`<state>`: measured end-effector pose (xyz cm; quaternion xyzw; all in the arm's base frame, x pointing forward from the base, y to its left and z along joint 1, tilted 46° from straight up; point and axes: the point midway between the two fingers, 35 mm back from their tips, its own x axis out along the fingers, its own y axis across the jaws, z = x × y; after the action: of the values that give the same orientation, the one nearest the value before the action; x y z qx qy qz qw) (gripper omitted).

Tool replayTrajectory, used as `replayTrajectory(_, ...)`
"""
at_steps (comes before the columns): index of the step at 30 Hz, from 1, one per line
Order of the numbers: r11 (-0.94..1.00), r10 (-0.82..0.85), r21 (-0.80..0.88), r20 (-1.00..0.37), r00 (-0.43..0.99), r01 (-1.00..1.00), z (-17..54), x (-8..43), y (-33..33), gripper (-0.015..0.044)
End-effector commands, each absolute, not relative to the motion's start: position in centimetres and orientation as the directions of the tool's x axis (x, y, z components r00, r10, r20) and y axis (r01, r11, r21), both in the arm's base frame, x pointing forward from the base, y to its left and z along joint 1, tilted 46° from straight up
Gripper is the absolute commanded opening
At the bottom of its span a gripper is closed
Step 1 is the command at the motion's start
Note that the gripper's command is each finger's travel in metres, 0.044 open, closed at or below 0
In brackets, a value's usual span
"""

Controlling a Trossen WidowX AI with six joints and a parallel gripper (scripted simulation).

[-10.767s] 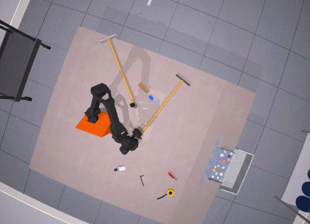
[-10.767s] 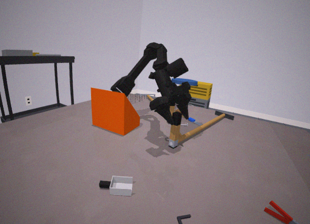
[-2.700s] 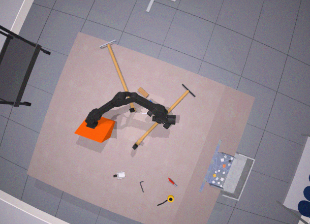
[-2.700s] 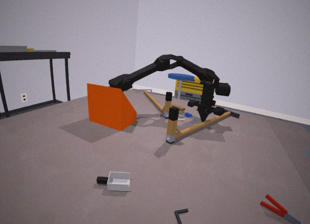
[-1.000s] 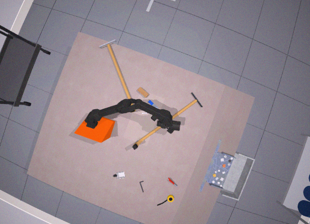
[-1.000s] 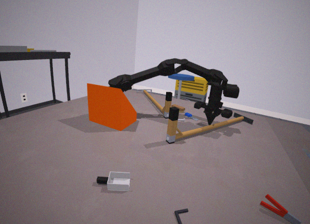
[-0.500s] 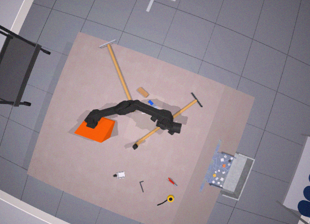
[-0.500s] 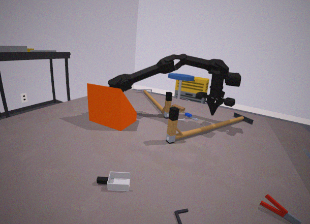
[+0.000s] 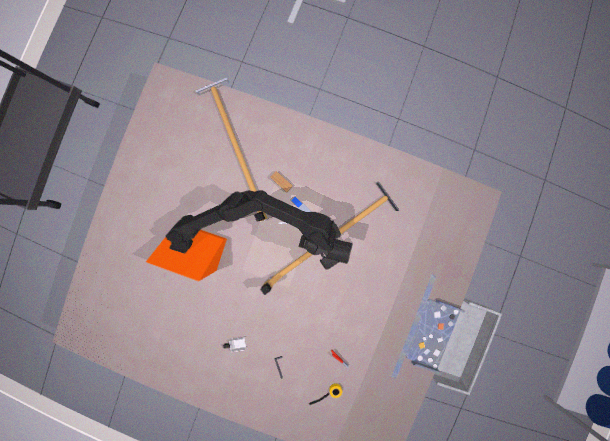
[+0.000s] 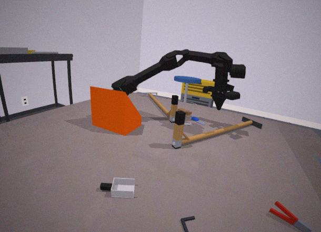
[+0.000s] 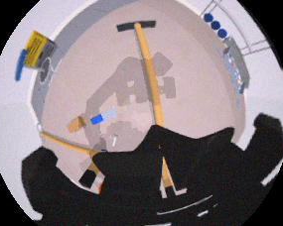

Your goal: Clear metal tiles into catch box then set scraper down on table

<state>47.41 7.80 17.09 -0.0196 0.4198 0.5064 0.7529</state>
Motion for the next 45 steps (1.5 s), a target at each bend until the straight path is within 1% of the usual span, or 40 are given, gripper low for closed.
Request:
replayTrajectory(1,0.528,0.752,0.447,-0.641,0.153,-0.722,18.2,46.8,7.3,0.0000)
replayTrajectory(13,0.622,0.763,0.612,-0.612,0.205,-0.489,20.7,44.8,5.4,0.0000)
replayTrajectory(45,0.639,0.755,0.624,-0.621,0.212,-0.450,16.5,46.0,9.5,0.0000)
